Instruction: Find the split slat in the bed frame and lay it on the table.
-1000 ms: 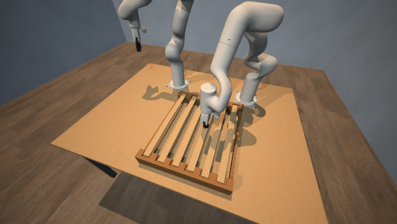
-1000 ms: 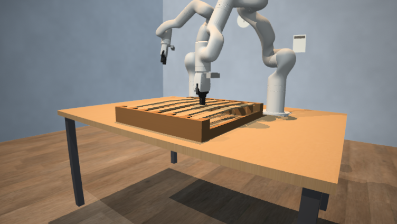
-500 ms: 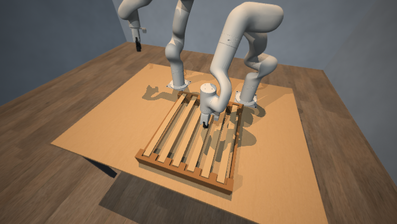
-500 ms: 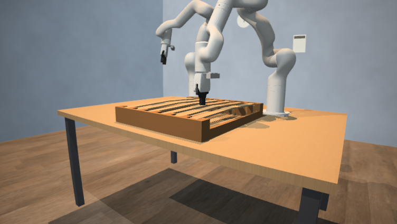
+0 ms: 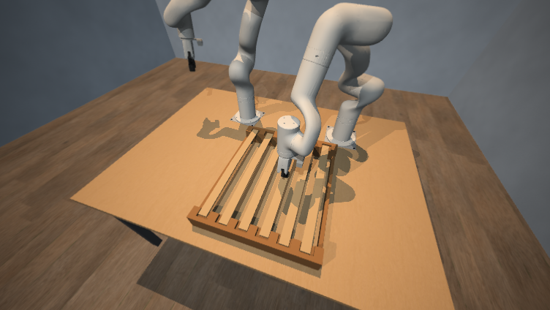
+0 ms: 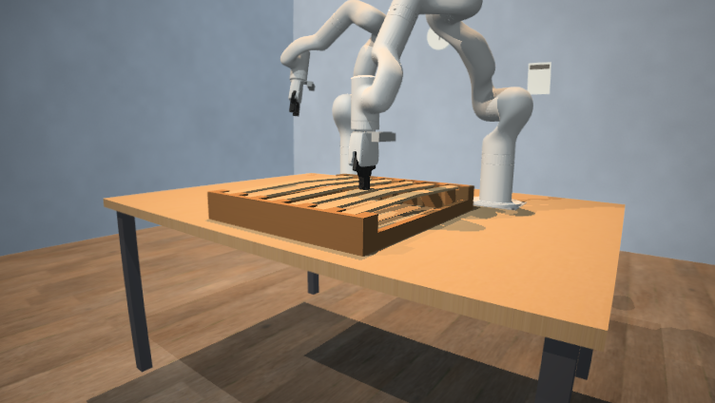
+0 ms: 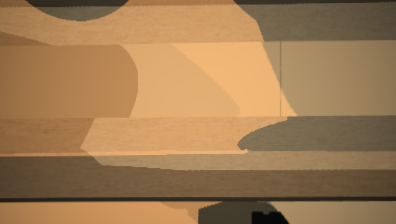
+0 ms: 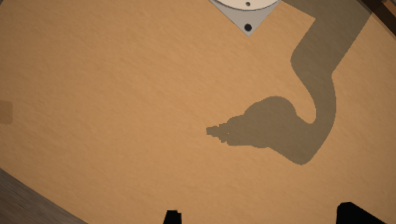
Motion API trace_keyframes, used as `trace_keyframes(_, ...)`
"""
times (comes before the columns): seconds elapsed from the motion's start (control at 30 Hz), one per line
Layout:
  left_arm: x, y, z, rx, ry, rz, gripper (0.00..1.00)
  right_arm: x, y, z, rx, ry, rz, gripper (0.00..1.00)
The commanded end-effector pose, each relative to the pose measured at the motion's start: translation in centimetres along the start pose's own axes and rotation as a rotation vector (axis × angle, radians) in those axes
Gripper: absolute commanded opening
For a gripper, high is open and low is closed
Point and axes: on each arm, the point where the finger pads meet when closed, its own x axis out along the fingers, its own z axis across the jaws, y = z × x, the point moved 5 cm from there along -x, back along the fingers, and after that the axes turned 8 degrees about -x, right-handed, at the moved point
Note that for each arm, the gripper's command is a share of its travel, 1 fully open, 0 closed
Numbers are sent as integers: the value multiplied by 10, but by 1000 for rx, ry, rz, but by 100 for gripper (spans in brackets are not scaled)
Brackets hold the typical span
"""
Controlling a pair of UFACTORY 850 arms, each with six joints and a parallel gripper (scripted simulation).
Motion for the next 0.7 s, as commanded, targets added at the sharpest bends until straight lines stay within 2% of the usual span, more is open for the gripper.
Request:
trace_keyframes(0.0, 0, 0, 1, 0, -2, -1, 0, -1, -1, 0, 0, 1, -1, 100)
trace_keyframes(0.67, 2, -1, 0, 0, -1, 0, 0, -1, -1, 0, 0, 1, -1, 100)
